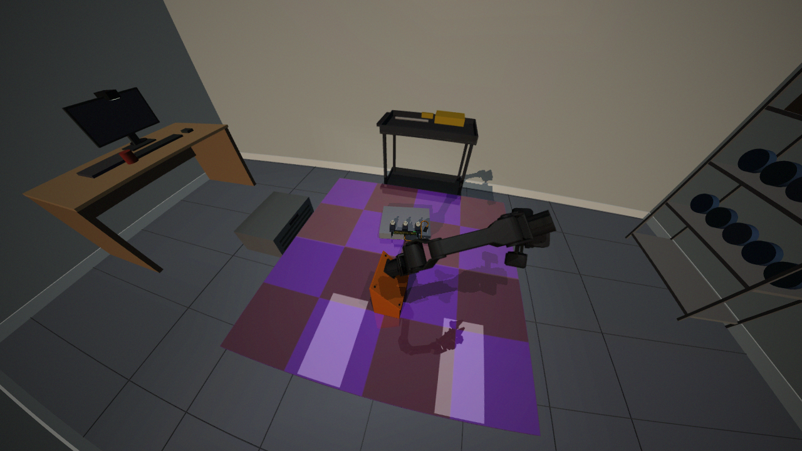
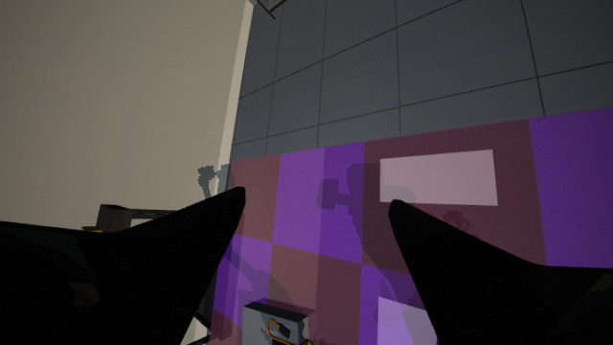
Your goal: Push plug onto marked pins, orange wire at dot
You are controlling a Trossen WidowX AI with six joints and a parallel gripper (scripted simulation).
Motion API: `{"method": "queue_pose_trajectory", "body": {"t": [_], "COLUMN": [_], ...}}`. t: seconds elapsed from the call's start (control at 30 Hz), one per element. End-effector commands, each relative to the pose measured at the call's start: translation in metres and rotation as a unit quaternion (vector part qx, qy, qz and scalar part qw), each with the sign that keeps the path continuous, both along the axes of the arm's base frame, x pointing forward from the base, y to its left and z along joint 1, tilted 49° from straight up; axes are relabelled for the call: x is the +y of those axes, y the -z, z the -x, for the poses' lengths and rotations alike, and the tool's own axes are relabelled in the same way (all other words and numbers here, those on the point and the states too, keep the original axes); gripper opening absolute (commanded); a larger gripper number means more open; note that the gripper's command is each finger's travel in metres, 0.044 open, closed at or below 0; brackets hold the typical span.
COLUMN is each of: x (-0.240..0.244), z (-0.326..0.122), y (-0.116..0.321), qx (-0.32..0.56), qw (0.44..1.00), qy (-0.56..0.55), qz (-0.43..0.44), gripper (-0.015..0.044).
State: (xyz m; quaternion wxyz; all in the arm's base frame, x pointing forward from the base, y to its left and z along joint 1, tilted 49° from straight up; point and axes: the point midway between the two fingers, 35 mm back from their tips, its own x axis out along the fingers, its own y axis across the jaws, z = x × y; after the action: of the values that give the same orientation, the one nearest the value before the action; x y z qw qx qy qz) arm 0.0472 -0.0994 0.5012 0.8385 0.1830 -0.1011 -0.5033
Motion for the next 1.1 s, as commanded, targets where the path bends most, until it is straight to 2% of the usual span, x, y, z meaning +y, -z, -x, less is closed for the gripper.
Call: {"method": "queue_pose_trajectory", "body": {"t": [0.0,0.33,1.07], "x": [0.000,-0.016,-0.030], "z": [-0.001,-0.028,-0.137], "y": [0.000,0.005,0.043], "qx": [0.000,0.016,0.055], "qw": [1.000,0.999,0.972], "qy": [-0.001,-0.049,-0.217], "qz": [0.000,0.013,0.067], "gripper": [0.0374,0.0115,0.0115]}}
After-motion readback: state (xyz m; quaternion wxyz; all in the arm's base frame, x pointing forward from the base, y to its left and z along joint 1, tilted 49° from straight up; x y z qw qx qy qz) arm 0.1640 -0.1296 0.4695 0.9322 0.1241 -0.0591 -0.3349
